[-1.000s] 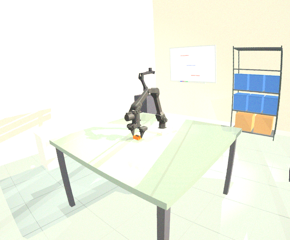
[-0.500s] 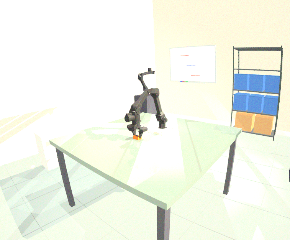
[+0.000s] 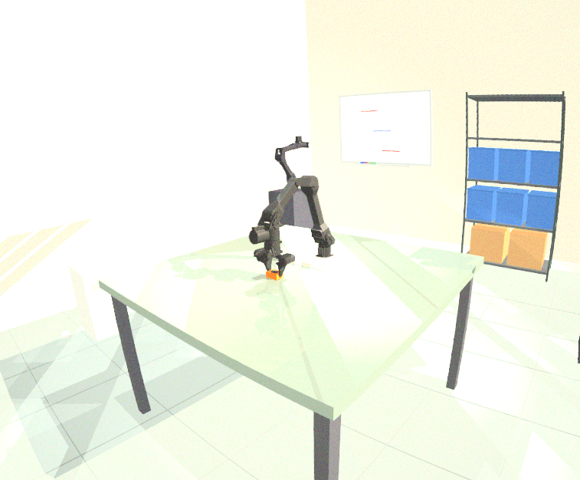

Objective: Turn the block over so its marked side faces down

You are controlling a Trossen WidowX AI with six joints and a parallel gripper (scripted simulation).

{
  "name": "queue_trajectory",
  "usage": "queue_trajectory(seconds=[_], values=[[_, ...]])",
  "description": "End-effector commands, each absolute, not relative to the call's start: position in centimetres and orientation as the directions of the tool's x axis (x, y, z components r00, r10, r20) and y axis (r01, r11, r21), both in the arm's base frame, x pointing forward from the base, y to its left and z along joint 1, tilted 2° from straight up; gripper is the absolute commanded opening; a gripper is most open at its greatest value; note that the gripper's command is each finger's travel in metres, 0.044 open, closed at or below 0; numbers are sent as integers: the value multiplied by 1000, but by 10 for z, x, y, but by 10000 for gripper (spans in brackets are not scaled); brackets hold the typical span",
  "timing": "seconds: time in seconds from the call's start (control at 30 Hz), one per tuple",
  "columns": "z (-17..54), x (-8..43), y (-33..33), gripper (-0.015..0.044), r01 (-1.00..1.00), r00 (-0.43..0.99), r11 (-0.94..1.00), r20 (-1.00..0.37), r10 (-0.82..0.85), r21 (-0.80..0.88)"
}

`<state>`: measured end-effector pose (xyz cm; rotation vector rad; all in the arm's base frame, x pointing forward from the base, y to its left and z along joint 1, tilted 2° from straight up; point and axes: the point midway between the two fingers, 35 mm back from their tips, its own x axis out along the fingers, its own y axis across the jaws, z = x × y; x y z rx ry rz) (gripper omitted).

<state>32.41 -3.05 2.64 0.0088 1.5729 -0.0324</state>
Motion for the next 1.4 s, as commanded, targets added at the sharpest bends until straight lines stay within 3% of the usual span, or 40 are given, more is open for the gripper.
queue_trajectory(seconds=[0.0, 0.17, 0.2, 0.37, 1.37], values=[[27, 324, -30, 136, 21, -1, 1000, -1000, -14, -14], [53, 325, -30, 5, 21, -1, 1000, -1000, -14, -14], [55, 325, -30, 0, 21, -1, 1000, -1000, -14, -14], [55, 325, -30, 0, 22, 23, 1000, -1000, -14, -14], [48, 321, -30, 0, 22, 490, 1000, -871, -22, -13]])
